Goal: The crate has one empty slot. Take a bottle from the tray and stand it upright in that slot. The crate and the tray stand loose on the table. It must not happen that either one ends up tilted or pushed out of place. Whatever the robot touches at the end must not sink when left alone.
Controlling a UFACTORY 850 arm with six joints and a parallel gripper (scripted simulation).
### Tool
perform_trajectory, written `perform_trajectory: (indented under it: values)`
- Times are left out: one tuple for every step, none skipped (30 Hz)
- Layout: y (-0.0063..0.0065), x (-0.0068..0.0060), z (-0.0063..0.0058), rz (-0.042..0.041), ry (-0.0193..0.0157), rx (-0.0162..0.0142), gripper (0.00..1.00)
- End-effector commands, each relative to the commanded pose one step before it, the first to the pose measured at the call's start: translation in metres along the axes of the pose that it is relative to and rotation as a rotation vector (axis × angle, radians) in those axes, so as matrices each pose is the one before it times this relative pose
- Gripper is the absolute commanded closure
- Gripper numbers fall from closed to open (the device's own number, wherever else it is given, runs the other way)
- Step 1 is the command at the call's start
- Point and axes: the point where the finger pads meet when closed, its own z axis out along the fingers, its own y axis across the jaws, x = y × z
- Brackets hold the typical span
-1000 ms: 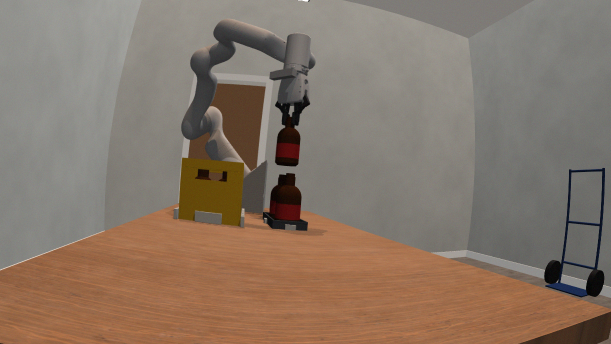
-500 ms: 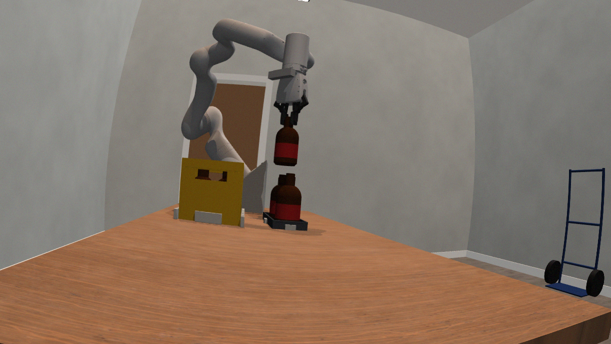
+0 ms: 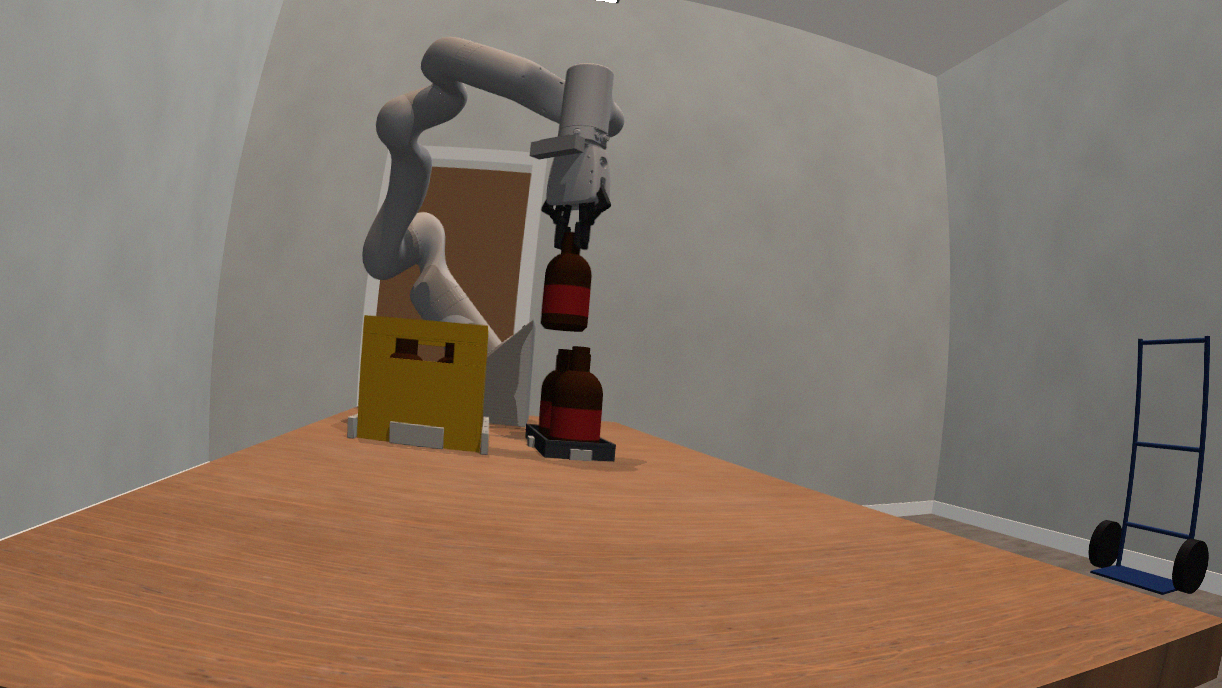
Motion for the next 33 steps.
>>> perform_trajectory:
  values:
    - [0.00102, 0.00319, -0.00121, 0.00065, 0.00044, 0.00209, 1.00]
    - [0.00054, 0.00107, 0.00000, 0.00000, 0.00000, 0.00000, 1.00]
    - [0.00055, 0.00110, 0.00000, 0.00000, 0.00000, 0.00000, 1.00]
    - [0.00057, 0.00114, 0.00000, 0.00000, 0.00000, 0.00000, 1.00]
    - [0.00059, 0.00117, 0.00000, 0.00000, 0.00000, 0.00000, 1.00]
    - [0.00060, 0.00120, 0.00000, 0.00000, 0.00000, 0.00000, 1.00]
    - [0.00062, 0.00123, 0.00000, 0.00000, 0.00000, 0.00000, 1.00]
    - [0.00064, 0.00128, 0.00000, 0.00000, 0.00000, 0.00000, 1.00]
    - [0.00066, 0.00131, 0.00000, 0.00000, 0.00000, 0.00000, 1.00]
    - [0.00067, 0.00134, 0.00000, 0.00000, 0.00000, 0.00000, 1.00]
    - [0.00069, 0.00138, 0.00000, 0.00000, 0.00000, 0.00000, 1.00]
    - [0.00071, 0.00142, 0.00000, 0.00000, 0.00000, 0.00000, 1.00]
    - [0.00073, 0.00144, 0.00000, 0.00000, 0.00000, 0.00000, 1.00]
    - [0.00000, 0.00000, 0.00000, 0.00000, 0.00000, 0.00000, 1.00]
    - [0.00000, 0.00000, 0.00000, 0.00000, 0.00000, 0.00000, 1.00]
    - [0.00074, 0.00148, 0.00000, 0.00000, 0.00000, 0.00000, 1.00]
    - [0.00076, 0.00152, 0.00000, 0.00000, 0.00000, 0.00000, 1.00]
    - [0.00078, 0.00155, 0.00000, 0.00000, 0.00000, 0.00000, 1.00]
    - [0.00080, 0.00159, 0.00000, 0.00000, 0.00000, 0.00000, 1.00]
    - [0.00081, 0.00163, 0.00000, 0.00000, 0.00000, 0.00000, 1.00]
    - [0.00083, 0.00165, 0.00000, 0.00000, 0.00000, 0.00000, 1.00]
    - [0.00085, 0.00170, 0.00000, 0.00000, 0.00000, 0.00000, 1.00]
    - [0.00087, 0.00173, 0.00000, 0.00000, 0.00000, 0.00000, 1.00]
    - [0.00089, 0.00176, 0.00000, 0.00000, 0.00000, 0.00000, 1.00]
    - [0.00090, 0.00181, 0.00000, 0.00000, 0.00000, 0.00000, 1.00]
    - [0.00092, 0.00183, 0.00000, 0.00000, 0.00000, 0.00000, 1.00]
    - [0.00094, 0.00188, 0.00000, 0.00000, 0.00000, 0.00000, 1.00]
    - [0.00096, 0.00191, 0.00000, 0.00000, 0.00000, 0.00000, 1.00]
    - [0.00097, 0.00194, 0.00000, 0.00000, 0.00000, 0.00000, 1.00]
    - [0.00099, 0.00198, 0.00000, 0.00000, 0.00000, 0.00000, 1.00]
    - [0.00000, 0.00000, 0.00000, 0.00000, 0.00000, 0.00000, 1.00]
    - [0.00000, 0.00000, 0.00000, 0.00000, 0.00000, 0.00000, 1.00]
    - [0.00101, 0.00201, 0.00000, 0.00000, 0.00000, 0.00000, 1.00]
